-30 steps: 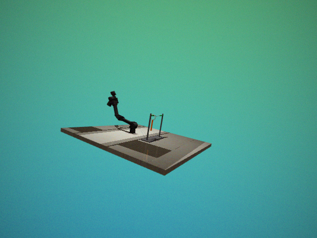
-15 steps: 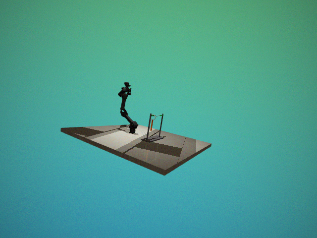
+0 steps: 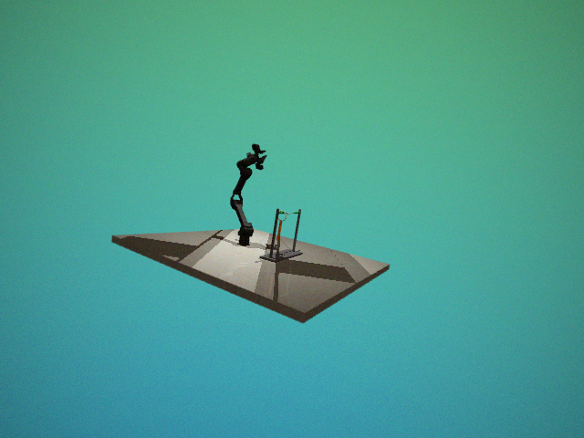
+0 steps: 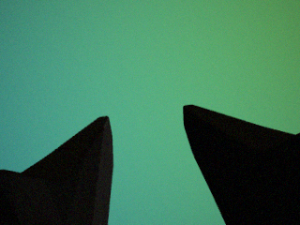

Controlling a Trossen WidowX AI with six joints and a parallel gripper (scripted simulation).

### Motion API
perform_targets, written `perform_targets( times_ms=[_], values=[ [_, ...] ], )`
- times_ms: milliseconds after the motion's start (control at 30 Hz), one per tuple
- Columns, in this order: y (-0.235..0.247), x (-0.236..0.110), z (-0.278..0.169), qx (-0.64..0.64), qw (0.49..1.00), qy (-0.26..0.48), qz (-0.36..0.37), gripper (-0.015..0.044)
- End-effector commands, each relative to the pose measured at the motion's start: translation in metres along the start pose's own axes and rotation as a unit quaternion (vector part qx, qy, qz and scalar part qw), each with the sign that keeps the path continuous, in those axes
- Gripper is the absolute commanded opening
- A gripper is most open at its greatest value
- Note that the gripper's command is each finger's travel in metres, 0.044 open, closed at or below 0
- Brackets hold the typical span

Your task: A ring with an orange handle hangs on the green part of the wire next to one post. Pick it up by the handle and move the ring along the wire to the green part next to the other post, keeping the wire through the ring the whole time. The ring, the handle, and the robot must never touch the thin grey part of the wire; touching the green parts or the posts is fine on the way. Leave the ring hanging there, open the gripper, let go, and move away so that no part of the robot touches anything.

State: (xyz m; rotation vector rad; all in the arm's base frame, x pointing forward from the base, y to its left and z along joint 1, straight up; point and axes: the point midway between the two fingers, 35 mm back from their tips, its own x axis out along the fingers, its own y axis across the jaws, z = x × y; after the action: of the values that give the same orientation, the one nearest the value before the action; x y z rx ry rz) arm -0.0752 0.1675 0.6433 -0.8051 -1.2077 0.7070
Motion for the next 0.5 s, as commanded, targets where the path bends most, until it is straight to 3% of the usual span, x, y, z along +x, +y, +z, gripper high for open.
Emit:
perform_targets(
  times_ms=[0, 267, 467],
  values=[
    [-0.012, -0.003, -0.058, 0.01, 0.999, 0.044, -0.01, 0.016],
    [-0.029, -0.033, -0.176, 0.037, 0.989, 0.136, -0.038, 0.016],
    [-0.032, -0.08, -0.265, 0.061, 0.974, 0.211, -0.061, 0.016]
  ],
)
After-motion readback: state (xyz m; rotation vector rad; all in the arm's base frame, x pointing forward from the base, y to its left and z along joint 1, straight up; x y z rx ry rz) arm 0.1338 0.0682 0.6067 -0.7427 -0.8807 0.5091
